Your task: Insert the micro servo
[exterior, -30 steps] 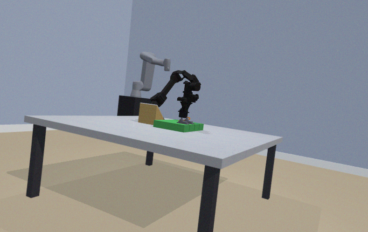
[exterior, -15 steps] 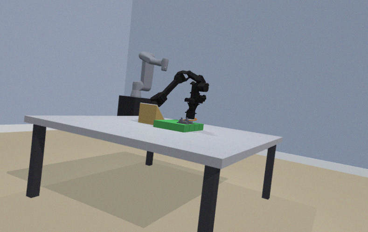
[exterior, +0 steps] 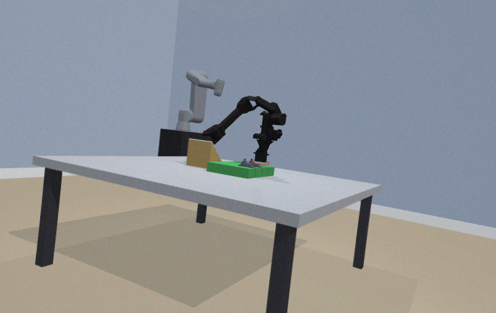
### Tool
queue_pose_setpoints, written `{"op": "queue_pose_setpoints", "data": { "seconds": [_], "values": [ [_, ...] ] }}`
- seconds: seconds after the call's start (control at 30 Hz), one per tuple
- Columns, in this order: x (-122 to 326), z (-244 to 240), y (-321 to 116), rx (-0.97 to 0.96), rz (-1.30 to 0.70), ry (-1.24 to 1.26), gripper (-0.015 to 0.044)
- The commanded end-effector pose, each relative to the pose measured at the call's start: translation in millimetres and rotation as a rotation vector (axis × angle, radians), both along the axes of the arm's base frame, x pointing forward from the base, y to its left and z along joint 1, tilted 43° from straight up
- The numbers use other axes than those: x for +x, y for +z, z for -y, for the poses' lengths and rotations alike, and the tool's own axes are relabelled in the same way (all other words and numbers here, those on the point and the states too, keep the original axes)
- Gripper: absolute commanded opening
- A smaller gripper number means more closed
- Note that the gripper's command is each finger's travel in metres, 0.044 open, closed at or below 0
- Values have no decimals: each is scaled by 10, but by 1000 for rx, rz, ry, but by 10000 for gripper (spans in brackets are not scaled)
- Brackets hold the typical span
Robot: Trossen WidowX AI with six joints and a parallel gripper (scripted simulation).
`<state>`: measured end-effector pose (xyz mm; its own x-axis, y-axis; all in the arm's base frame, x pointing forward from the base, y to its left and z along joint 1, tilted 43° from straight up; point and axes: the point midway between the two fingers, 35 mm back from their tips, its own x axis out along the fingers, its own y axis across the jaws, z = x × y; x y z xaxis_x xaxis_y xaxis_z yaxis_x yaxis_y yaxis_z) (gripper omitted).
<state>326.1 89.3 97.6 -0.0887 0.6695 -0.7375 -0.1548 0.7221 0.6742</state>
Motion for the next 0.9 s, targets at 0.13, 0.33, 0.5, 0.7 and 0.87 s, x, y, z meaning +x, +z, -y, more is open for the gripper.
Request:
{"op": "queue_pose_setpoints", "data": {
  "seconds": [0.13,0.33,0.5,0.7,0.87],
  "values": [
    [-11,-83,-89,3,-5,-6,0],
    [-15,-99,-105,3,-5,-6,0],
    [-15,-99,-105,3,-5,-6,0],
    [-17,-121,-129,4,-4,-6,0],
    [-22,-153,-164,4,-4,-6,0]
  ]
}}
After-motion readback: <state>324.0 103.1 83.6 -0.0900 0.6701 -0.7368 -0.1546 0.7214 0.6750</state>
